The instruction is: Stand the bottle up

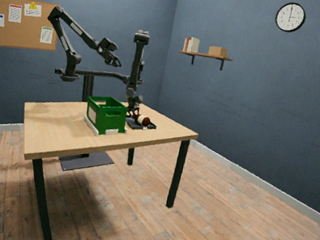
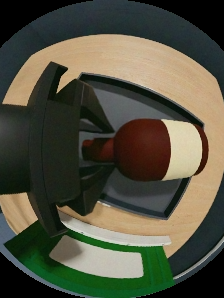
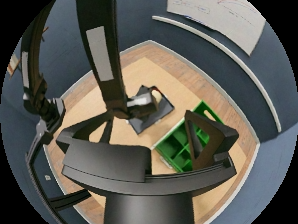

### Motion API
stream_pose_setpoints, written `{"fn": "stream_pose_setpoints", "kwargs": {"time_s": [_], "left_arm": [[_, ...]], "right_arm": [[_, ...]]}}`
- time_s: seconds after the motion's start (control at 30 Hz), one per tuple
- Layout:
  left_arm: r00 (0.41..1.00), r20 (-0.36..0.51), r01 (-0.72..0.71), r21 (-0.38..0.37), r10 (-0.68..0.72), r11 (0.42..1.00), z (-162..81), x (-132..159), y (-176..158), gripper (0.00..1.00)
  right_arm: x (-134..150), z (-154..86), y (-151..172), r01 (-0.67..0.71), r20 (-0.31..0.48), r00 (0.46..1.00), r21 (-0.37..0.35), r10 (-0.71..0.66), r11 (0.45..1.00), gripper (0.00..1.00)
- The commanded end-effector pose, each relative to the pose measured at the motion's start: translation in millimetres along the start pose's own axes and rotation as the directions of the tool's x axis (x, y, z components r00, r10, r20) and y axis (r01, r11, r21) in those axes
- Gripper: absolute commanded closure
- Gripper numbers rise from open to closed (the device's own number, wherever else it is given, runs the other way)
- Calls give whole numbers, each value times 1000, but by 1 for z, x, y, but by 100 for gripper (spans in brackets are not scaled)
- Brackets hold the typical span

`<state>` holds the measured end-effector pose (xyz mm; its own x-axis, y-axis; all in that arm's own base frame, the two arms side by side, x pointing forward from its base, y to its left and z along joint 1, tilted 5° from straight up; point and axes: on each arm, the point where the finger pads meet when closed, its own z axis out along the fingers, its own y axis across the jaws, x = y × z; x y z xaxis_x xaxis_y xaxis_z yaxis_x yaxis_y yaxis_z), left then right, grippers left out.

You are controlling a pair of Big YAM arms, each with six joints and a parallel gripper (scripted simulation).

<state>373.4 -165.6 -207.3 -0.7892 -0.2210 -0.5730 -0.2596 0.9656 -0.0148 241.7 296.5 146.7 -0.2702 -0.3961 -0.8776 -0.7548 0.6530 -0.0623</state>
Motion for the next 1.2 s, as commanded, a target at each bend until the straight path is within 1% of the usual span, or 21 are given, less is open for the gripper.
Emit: {"fn": "stream_pose_setpoints", "kwargs": {"time_s": [0.0,0.1,0.13,0.2,0.5,0.57,0.7,0.77,0.9,1.07,1.13,1.17], "left_arm": [[1000,13,5,10,-5,1000,1,-8,-3,60],[1000,13,6,10,-6,1000,1,-8,-3,60],[1000,14,9,15,-9,1000,-1,-5,-4,64],[1000,7,4,7,-4,1000,-1,-3,-2,64],[1000,13,6,15,-7,1000,-2,-3,-4,77],[1000,13,6,15,-7,1000,-2,-3,-4,99],[1000,13,6,15,-7,1000,-2,-3,-4,100],[1000,17,9,19,-9,1000,-7,-9,-7,77],[1000,10,6,15,-6,1000,-22,-13,-7,76],[1000,11,7,14,-7,1000,-58,-33,-6,76],[1000,11,7,14,-7,1000,-68,-39,-6,76],[1000,11,7,14,-7,1000,-68,-39,-6,76]], "right_arm": [[-8,0,0,6,14,1000,1,-6,1000,0],[-8,0,0,6,14,1000,1,-6,1000,0],[-8,0,0,6,14,1000,1,-6,1000,0],[-8,0,0,6,14,1000,1,-6,1000,0],[-8,0,0,6,14,1000,1,-6,1000,0],[-8,0,0,6,14,1000,1,-6,1000,0],[-8,0,0,6,14,1000,1,-6,1000,0],[-8,0,0,6,14,1000,1,-6,1000,0],[-8,0,0,6,14,1000,1,-6,1000,0],[-8,0,0,6,14,1000,1,-6,1000,0],[-8,0,0,6,14,1000,1,-6,1000,0],[-8,0,0,6,14,1000,1,-6,1000,0]]}}
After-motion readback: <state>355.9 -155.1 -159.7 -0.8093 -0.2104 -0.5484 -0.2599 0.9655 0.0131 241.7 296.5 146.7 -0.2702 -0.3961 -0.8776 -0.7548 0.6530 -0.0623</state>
